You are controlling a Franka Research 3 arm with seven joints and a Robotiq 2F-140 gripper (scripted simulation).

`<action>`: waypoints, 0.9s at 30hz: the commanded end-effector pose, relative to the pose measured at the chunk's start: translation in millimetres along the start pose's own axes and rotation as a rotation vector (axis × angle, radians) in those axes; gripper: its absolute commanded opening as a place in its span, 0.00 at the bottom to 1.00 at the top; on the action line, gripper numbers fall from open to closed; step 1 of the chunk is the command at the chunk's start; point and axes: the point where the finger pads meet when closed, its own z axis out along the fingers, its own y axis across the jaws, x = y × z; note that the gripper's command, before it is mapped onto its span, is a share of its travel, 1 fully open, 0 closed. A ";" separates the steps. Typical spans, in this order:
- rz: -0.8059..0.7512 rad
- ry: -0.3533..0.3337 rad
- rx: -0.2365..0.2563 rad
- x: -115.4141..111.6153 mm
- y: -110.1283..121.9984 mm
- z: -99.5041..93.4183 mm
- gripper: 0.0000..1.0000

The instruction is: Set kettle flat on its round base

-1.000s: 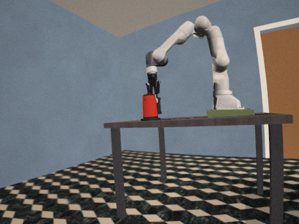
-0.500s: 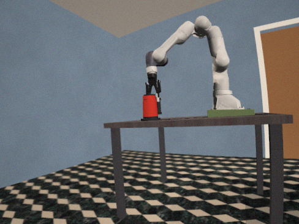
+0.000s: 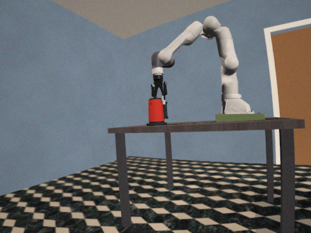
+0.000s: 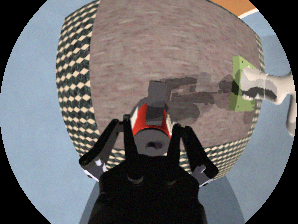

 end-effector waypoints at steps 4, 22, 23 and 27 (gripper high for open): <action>0.006 -0.002 -0.002 -1.5 0.6 -36.2 0.47; 0.006 -0.002 -0.002 -1.3 0.4 -146.3 0.47; 0.006 -0.002 -0.002 -1.3 0.4 -148.1 0.47; 0.006 -0.002 -0.002 -1.3 0.4 -150.3 0.47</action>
